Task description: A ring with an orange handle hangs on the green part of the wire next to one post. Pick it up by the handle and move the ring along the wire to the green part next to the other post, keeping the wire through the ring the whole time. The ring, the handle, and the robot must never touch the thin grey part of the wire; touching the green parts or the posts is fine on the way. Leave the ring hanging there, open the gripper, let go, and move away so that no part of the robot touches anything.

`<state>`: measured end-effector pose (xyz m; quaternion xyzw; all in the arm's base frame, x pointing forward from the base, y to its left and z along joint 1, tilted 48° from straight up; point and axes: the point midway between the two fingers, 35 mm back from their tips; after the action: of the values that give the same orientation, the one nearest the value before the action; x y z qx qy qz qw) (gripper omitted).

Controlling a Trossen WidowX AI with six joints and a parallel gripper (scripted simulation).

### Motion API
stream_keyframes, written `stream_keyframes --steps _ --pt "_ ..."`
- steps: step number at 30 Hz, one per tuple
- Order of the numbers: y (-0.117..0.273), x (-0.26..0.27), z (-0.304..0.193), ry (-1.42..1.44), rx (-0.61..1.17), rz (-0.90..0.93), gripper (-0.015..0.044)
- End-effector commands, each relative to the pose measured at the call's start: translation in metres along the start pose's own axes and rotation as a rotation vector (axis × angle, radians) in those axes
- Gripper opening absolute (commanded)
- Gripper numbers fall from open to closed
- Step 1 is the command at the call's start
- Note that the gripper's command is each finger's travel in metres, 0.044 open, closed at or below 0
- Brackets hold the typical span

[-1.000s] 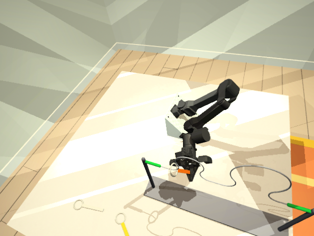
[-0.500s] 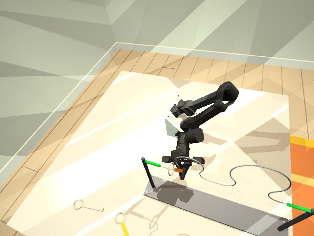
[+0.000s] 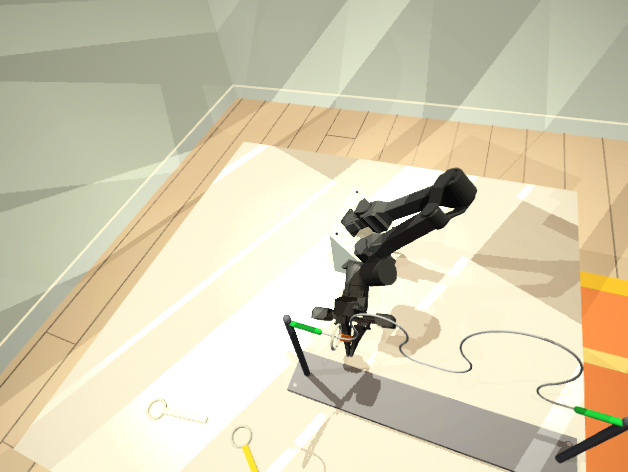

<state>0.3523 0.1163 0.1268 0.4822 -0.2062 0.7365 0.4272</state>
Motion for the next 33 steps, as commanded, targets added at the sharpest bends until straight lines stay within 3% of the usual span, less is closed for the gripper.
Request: stream_keyframes --steps 1,33 --pt "0.002 -0.010 0.001 0.031 0.003 -0.017 -0.0150" --pt "0.007 -0.046 0.009 0.063 0.002 -0.033 -0.0150"
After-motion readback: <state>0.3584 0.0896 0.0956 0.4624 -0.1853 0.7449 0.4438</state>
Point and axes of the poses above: the point midway between the two fingers, 35 mm back from their tips, its own y axis back along the fingers, its own x axis across the jaws, z = x × y, and after that the axes turned 9 degrees about -y, right-handed
